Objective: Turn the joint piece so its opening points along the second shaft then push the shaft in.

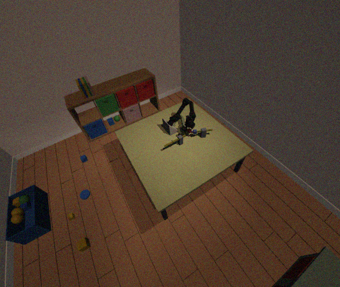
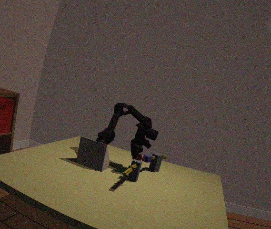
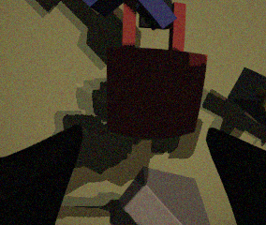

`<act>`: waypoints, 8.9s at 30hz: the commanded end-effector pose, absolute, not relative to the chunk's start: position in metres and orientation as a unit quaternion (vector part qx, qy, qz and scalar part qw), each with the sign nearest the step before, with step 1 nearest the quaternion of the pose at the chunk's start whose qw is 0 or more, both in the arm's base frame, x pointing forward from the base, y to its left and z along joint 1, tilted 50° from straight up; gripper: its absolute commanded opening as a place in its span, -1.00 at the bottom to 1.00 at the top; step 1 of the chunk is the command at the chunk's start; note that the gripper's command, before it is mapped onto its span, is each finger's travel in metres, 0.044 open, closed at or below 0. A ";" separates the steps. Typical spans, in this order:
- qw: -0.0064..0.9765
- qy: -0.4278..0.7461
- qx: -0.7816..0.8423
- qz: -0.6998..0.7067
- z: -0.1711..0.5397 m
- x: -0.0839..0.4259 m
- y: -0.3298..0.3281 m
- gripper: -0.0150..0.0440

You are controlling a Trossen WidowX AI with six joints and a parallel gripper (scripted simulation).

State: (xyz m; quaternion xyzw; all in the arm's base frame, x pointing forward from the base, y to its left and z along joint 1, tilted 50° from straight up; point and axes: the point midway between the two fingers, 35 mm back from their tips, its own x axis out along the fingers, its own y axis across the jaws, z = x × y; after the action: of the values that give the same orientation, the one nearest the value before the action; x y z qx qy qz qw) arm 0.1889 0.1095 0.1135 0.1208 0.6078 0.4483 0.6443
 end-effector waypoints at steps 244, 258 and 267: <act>0.635 0.229 -0.257 0.691 0.075 0.251 0.129 -0.22; 0.635 0.229 -0.257 0.691 0.075 0.251 0.129 0.81; 0.635 0.229 -0.257 0.691 0.075 0.251 0.129 1.00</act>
State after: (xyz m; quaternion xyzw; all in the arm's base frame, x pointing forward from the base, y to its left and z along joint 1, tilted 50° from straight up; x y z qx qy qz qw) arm 0.2507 0.1287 0.0752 -0.2569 0.2285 0.6914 0.6354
